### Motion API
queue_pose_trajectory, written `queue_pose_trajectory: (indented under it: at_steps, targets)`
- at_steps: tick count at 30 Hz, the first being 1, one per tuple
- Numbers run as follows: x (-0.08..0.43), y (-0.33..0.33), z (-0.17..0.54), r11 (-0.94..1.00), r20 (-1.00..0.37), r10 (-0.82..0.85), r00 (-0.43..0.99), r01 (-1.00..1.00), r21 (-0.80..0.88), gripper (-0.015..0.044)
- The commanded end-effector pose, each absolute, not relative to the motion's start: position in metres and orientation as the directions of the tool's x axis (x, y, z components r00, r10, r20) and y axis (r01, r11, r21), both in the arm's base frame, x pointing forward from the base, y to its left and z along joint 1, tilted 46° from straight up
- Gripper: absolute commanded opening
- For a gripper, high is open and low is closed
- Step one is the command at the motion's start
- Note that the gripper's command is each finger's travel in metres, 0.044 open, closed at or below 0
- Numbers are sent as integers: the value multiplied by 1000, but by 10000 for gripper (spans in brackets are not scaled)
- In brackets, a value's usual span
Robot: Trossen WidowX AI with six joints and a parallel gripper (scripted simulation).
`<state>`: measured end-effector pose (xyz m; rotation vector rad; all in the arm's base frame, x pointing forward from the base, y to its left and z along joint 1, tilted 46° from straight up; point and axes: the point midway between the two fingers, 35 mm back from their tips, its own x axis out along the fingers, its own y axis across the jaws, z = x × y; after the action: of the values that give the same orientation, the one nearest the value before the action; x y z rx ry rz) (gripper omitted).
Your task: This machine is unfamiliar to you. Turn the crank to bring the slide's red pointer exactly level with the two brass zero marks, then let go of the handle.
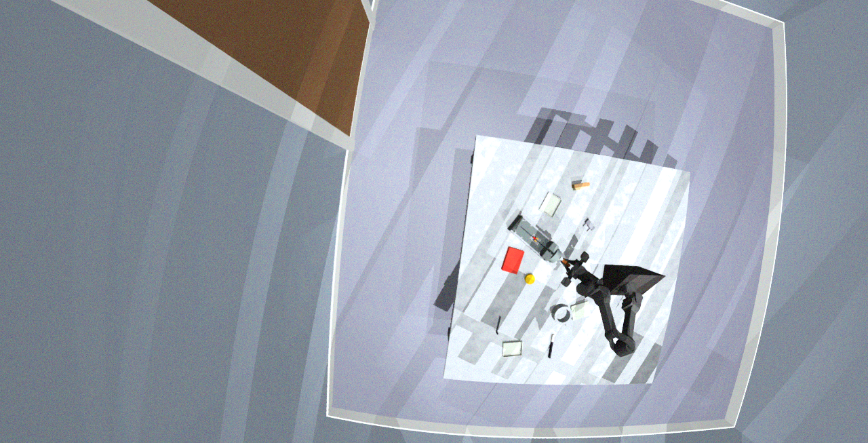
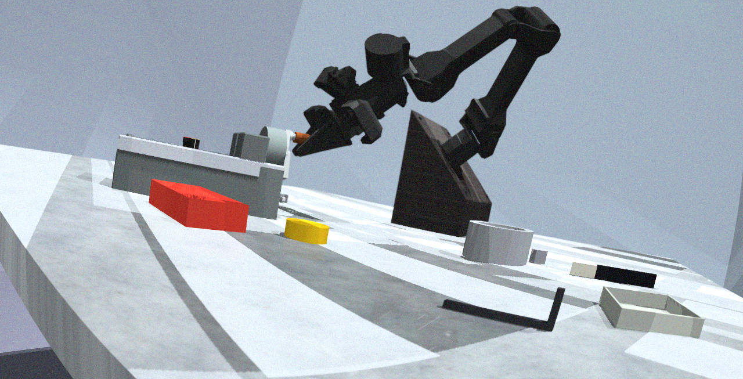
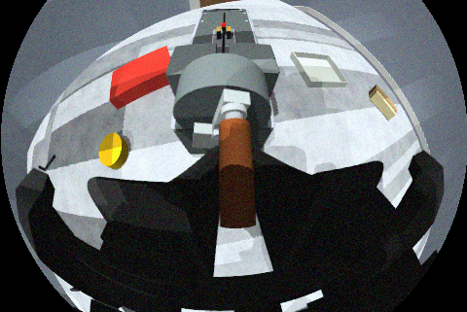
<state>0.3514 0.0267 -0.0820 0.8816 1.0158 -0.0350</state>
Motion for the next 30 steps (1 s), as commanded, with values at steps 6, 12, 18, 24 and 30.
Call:
queue_pose_trajectory:
  at_steps: [6,12,18,24,30]
  targets:
    - [347,22,-90,668,-764,343,546,430,607,0]
    - [346,22,-91,668,-764,343,546,430,607,0]
    - [346,22,-92,668,-764,343,546,430,607,0]
    - [345,22,-93,668,-764,343,546,430,607,0]
    - [345,22,-95,668,-764,343,546,430,607,0]
